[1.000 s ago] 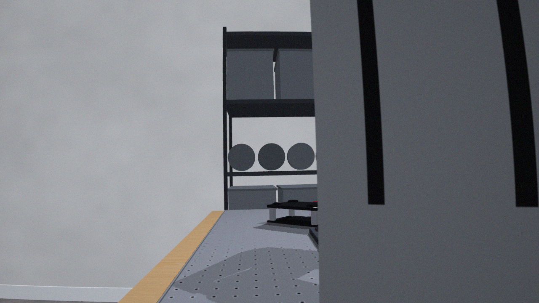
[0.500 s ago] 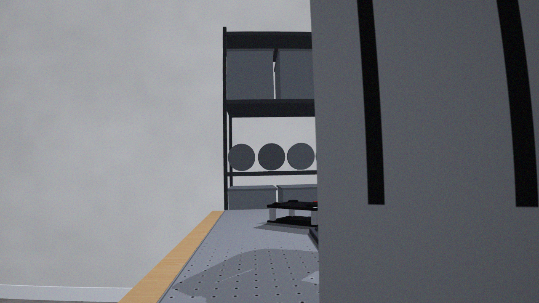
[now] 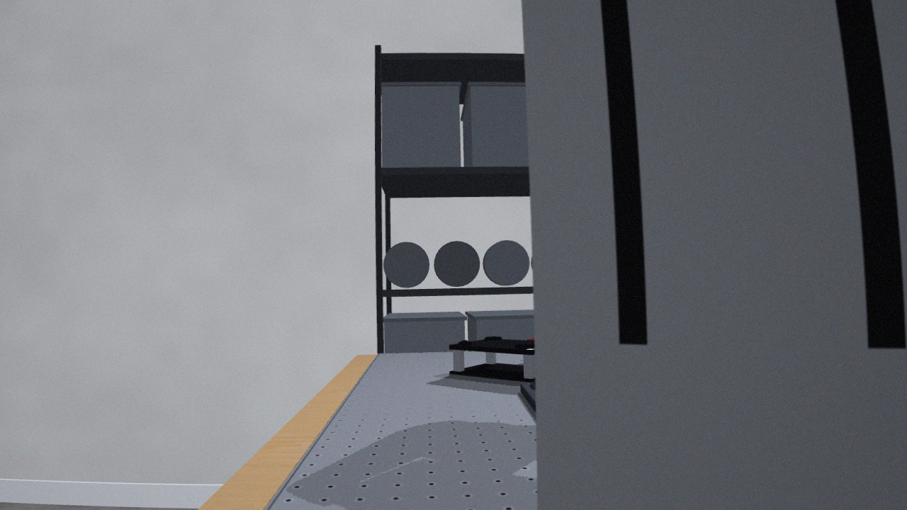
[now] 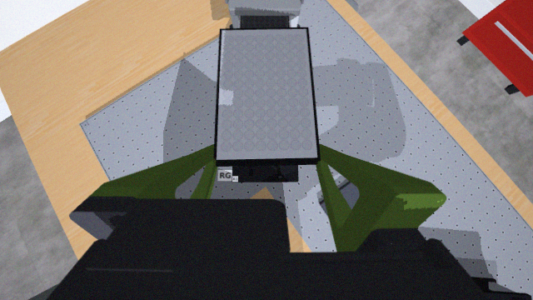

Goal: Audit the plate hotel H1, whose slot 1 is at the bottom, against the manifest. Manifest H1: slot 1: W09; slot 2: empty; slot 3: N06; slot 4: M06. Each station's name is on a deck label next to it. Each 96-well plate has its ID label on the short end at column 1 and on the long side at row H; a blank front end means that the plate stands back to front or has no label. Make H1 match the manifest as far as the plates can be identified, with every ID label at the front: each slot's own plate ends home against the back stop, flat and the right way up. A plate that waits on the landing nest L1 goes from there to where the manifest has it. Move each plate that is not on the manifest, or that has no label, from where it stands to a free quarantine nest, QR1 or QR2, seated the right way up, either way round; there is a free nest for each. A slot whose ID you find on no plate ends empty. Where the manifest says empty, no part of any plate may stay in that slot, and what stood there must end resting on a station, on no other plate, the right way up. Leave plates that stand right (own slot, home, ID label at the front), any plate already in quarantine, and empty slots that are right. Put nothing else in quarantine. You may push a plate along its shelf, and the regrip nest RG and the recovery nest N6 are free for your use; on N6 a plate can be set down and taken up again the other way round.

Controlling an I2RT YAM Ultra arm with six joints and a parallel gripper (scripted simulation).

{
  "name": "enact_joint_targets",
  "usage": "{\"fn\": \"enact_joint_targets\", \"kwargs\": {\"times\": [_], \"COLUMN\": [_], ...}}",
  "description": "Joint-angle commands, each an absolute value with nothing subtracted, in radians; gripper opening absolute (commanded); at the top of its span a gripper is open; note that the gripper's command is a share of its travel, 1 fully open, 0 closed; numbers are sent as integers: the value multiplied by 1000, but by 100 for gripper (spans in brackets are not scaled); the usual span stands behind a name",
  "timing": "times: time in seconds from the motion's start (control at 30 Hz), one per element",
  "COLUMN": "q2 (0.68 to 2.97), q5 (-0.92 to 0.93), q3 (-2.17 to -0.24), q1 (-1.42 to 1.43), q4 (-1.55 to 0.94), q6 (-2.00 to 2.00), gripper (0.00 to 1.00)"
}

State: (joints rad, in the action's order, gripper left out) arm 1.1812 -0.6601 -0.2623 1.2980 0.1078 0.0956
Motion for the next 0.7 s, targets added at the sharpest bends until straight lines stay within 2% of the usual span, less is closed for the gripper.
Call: {"fn": "enact_joint_targets", "kwargs": {"times": [0.0, 0.67], "q2": [1200, 1231], "q5": [-646, -627], "q3": [-241, -213], "q1": [1289, 1263], "q4": [138, 211], "q6": [105, 128], "gripper": [85, 85]}}
